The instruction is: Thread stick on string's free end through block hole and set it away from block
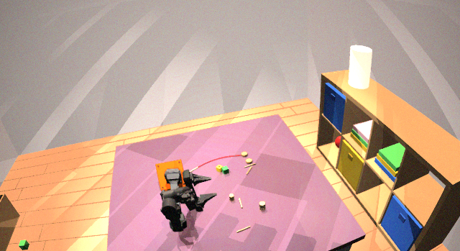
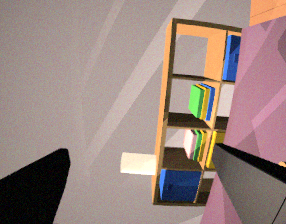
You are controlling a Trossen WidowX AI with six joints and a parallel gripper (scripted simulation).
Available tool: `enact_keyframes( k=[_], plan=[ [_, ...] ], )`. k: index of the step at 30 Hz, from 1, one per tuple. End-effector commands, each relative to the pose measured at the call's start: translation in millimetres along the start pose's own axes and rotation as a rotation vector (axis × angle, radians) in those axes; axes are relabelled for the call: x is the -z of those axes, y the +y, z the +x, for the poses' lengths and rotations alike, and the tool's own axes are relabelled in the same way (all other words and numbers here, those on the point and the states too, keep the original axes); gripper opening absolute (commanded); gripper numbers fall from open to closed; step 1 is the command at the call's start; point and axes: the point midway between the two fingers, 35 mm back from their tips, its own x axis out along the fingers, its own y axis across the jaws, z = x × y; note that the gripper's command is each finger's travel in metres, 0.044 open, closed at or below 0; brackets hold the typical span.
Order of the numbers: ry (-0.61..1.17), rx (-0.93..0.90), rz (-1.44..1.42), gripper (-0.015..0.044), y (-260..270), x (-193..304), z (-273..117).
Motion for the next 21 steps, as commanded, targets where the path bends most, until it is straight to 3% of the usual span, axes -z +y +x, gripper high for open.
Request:
enact_keyframes(
  k=[1,12,21],
  plan=[
    [0.000,0.000,0.000,0.0426,0,0,0],
    [0.042,-0.059,-0.353,0.0440,72,52,12],
    [0.163,-0.056,-0.975,0.0440,138,161,51]
  ],
)
